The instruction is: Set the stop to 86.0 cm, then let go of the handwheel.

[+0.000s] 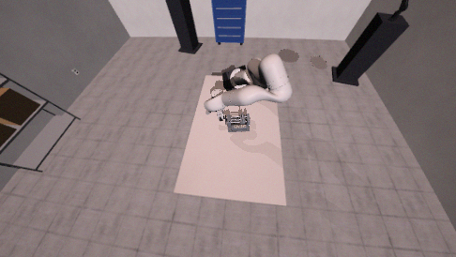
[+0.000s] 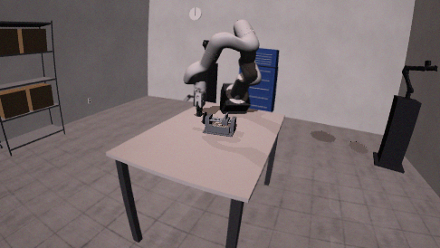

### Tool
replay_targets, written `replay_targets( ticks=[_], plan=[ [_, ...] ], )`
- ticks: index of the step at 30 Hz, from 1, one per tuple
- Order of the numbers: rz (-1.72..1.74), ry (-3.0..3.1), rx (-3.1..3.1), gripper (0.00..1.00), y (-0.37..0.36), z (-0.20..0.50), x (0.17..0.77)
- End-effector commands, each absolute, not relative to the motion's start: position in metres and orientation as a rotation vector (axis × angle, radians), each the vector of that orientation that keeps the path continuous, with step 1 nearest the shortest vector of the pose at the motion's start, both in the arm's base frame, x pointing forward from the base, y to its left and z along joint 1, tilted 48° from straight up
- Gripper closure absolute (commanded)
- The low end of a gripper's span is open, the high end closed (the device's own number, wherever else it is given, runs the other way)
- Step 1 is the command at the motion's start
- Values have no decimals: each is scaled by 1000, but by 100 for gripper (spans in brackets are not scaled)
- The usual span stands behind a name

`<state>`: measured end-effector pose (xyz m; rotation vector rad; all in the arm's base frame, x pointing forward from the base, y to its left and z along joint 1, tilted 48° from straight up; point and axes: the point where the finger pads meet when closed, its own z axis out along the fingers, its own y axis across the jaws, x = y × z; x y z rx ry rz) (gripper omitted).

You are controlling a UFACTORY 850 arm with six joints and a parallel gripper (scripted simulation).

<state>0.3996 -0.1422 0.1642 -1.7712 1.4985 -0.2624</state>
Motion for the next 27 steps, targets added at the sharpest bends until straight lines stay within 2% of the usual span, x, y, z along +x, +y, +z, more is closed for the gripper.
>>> replay_targets(
  ticks=[1, 27],
  plan=[
    [-265, 1497, -1770, 94, -142, 158, 394],
    [-265, 1497, -1770, 94, -130, 126, 397]
  ],
)
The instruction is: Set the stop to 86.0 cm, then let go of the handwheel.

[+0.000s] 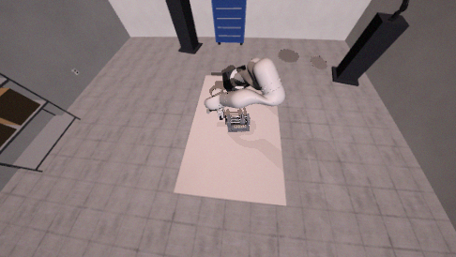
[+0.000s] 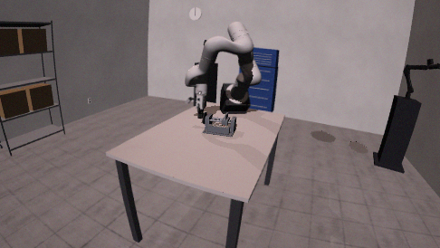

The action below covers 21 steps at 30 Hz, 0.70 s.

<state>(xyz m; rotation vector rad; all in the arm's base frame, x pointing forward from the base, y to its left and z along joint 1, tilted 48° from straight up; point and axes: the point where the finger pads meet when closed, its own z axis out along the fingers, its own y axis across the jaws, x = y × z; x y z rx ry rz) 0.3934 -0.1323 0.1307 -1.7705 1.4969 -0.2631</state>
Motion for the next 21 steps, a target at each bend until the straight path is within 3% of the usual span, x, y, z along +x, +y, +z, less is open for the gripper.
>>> replay_targets(
  ticks=[1, 21],
  plan=[
    [-265, 1497, -1770, 94, -129, 125, 399],
    [-265, 1497, -1770, 94, -118, 128, 437]
  ],
)
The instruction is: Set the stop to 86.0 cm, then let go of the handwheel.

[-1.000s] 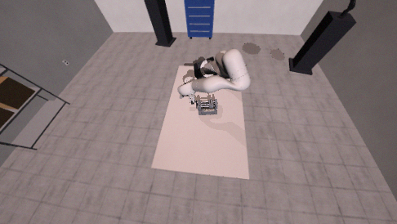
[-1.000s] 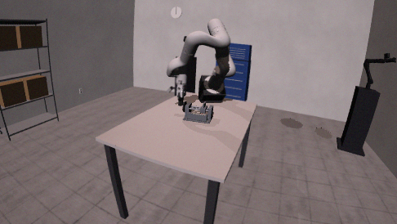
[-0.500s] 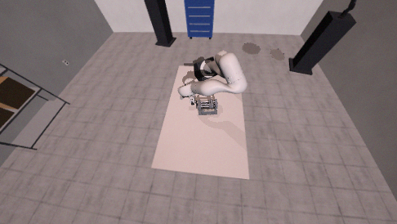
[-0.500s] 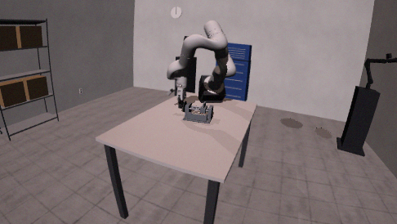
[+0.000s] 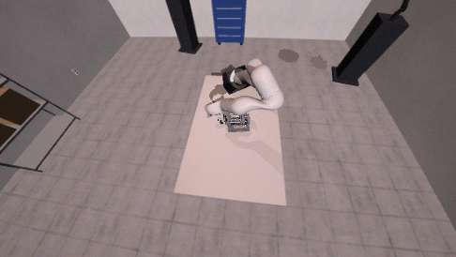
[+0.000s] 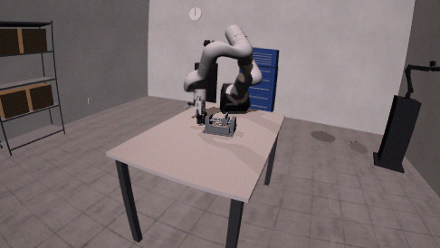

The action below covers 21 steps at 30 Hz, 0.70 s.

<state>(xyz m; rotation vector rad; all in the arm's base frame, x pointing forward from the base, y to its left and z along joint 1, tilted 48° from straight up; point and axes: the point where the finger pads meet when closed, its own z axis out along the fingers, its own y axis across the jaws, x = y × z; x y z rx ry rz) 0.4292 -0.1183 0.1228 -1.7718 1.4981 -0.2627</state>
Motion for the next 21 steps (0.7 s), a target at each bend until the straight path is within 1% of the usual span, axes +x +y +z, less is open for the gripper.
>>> replay_targets(
  ticks=[1, 21],
  plan=[
    [-265, 1497, -1770, 94, -118, 130, 439],
    [-265, 1497, -1770, 94, -128, 161, 443]
  ],
)
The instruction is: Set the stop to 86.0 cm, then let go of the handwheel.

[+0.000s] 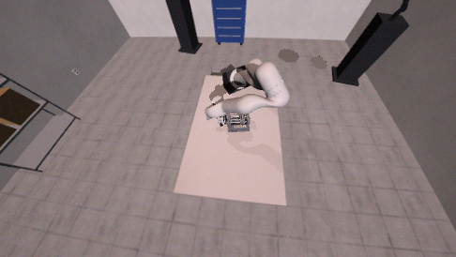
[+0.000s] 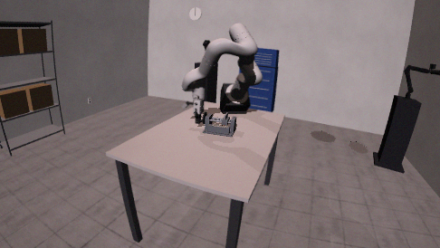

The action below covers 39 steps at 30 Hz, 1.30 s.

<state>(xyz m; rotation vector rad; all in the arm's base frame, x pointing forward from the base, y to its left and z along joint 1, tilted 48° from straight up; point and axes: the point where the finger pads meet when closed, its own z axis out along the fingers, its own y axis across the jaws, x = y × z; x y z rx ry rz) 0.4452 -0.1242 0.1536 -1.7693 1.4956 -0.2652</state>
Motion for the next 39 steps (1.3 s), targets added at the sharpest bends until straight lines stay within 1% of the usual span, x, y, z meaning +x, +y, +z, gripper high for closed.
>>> replay_targets(
  ticks=[1, 20, 28, 39],
  plan=[
    [-265, 1497, -1770, 94, -129, 162, 442],
    [-265, 1497, -1770, 94, -142, 172, 412],
    [-265, 1497, -1770, 94, -143, 162, 396],
    [-265, 1497, -1770, 94, -140, 147, 390]
  ],
)
